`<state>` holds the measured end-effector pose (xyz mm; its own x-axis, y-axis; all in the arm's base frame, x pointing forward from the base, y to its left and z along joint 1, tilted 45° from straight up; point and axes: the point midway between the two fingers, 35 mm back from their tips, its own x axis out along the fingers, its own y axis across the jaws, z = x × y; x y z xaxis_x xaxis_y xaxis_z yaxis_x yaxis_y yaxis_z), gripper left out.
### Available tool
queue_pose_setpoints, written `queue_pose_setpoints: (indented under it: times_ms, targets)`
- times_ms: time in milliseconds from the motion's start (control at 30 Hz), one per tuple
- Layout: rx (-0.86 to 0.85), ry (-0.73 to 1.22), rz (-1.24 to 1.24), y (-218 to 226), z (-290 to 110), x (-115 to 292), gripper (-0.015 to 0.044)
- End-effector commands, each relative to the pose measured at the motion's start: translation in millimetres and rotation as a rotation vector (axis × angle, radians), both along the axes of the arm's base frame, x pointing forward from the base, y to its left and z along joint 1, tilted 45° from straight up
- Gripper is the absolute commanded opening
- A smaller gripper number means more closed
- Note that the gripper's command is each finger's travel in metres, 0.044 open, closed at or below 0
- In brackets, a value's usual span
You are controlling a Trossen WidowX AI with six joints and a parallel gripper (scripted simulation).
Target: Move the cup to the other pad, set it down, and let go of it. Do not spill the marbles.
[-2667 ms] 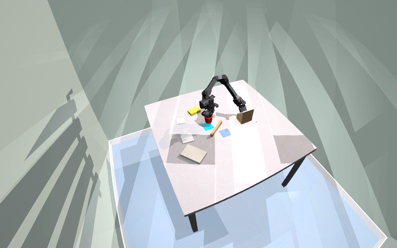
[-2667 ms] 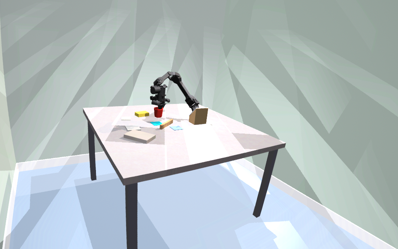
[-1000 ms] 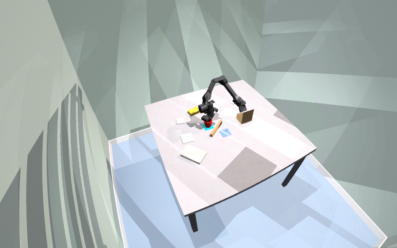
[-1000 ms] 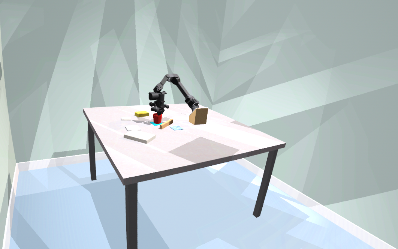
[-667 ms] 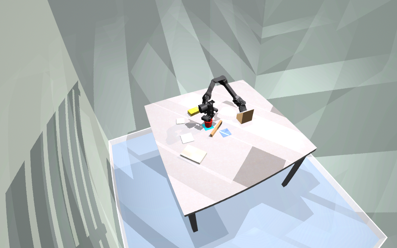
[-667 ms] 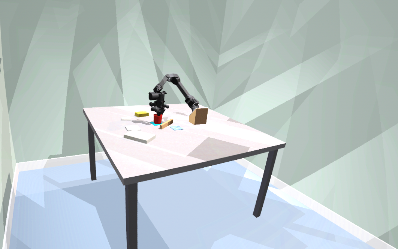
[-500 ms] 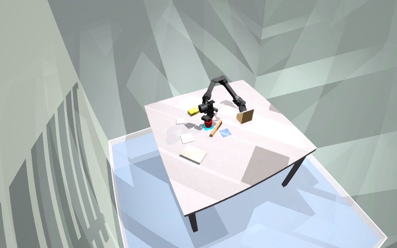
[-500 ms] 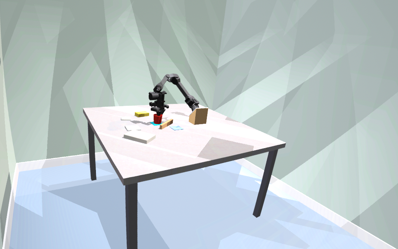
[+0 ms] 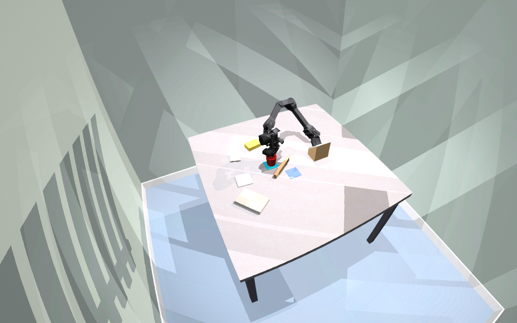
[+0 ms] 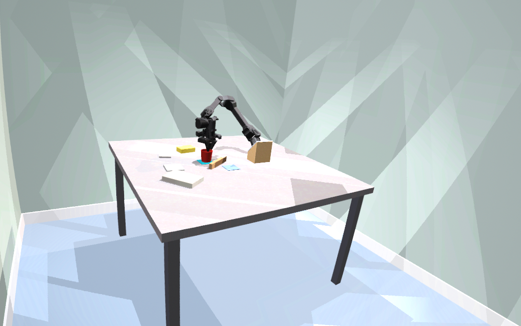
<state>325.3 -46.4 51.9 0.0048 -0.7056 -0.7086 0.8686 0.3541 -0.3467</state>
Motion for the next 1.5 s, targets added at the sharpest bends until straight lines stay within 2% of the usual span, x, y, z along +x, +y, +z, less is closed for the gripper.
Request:
queue_pose_setpoints:
  times_ms: [0, 600, 1000, 1467]
  targets:
    - [0.007, -0.011, 0.001, 7.0, 6.8, 1.5, 0.0128]
    - [0.004, -0.009, 0.005, 23.7, 23.1, -3.3, 0.0128]
    - [-0.003, 0.000, 0.006, 24.9, 23.6, -2.6, 0.0440]
    - [0.005, -0.007, 0.005, 59.4, 60.4, -2.9, 0.0440]
